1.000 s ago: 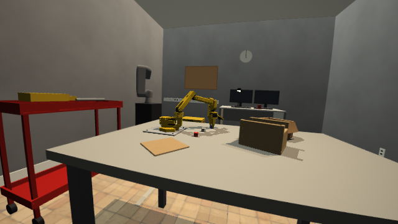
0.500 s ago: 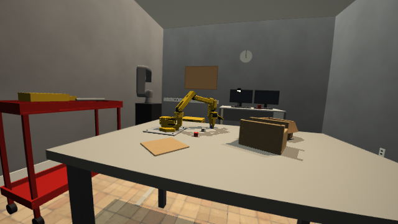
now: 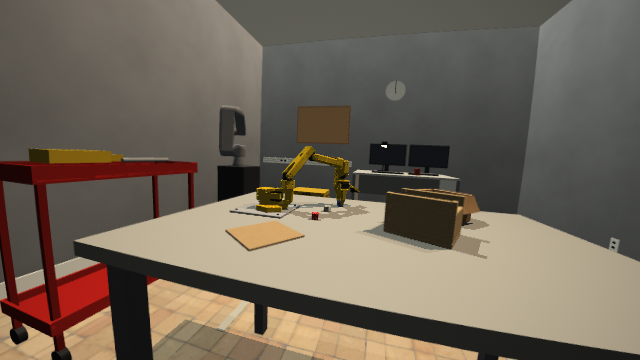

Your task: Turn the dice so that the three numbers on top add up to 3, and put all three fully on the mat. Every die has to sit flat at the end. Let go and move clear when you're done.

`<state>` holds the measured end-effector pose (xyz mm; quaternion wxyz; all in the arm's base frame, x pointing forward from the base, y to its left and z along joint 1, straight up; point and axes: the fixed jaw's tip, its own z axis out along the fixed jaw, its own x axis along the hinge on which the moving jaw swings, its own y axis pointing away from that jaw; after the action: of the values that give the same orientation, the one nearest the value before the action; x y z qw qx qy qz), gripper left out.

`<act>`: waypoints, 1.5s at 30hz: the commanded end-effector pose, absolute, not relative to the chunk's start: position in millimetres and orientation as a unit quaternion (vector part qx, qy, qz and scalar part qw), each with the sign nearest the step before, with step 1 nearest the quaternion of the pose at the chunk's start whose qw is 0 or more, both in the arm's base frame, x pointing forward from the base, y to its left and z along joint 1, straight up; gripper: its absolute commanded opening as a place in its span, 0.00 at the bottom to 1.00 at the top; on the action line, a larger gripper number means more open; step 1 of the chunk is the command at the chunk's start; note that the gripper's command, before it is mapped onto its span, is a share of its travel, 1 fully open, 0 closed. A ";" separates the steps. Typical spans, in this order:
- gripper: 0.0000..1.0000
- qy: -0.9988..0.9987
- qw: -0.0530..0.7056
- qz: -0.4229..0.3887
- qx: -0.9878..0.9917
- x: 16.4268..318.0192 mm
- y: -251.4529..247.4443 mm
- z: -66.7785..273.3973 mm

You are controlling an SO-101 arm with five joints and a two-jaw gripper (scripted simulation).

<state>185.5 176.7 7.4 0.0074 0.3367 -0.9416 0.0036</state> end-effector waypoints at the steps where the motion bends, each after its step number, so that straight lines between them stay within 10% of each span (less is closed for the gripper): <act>1: 0.00 -0.942 0.006 0.003 0.336 186.3 175.8 15.8; 45: 0.00 -0.942 -0.013 -0.006 0.336 183.7 179.2 52.9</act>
<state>186.3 177.6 47.2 -0.0080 0.3347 -0.9423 -0.0027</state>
